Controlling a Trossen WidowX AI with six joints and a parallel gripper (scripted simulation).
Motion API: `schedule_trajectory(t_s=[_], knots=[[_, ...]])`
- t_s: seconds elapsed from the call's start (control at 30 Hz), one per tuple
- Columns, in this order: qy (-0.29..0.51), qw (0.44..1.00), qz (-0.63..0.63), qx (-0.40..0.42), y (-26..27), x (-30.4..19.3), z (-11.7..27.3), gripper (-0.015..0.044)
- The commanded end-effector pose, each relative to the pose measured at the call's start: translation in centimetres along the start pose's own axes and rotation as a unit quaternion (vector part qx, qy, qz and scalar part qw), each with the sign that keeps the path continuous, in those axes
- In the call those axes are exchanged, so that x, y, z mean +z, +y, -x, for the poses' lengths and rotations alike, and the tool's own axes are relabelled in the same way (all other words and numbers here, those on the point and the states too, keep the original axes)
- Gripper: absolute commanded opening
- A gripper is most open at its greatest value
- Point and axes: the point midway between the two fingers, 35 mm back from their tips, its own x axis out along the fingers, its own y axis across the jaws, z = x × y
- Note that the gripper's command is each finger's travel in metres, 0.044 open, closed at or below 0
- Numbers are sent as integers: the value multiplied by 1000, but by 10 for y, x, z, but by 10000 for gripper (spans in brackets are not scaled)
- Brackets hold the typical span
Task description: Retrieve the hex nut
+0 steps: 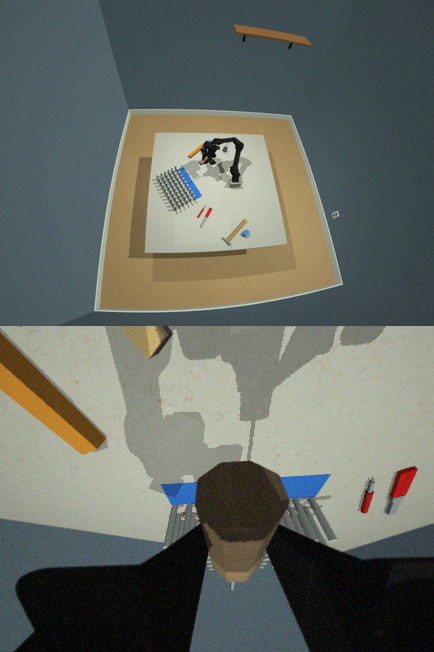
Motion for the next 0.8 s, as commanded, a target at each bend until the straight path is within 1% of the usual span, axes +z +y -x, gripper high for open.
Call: schedule_trajectory(t_s=[0.0, 0.37, 0.77], knots=[[0, 1000, 1, -4, 0, 5, -12, 0], [0, 1000, -2, -8, 4, 31, -63, 0], [3, 1000, -1, 0, 5, 72, -111, 0]])
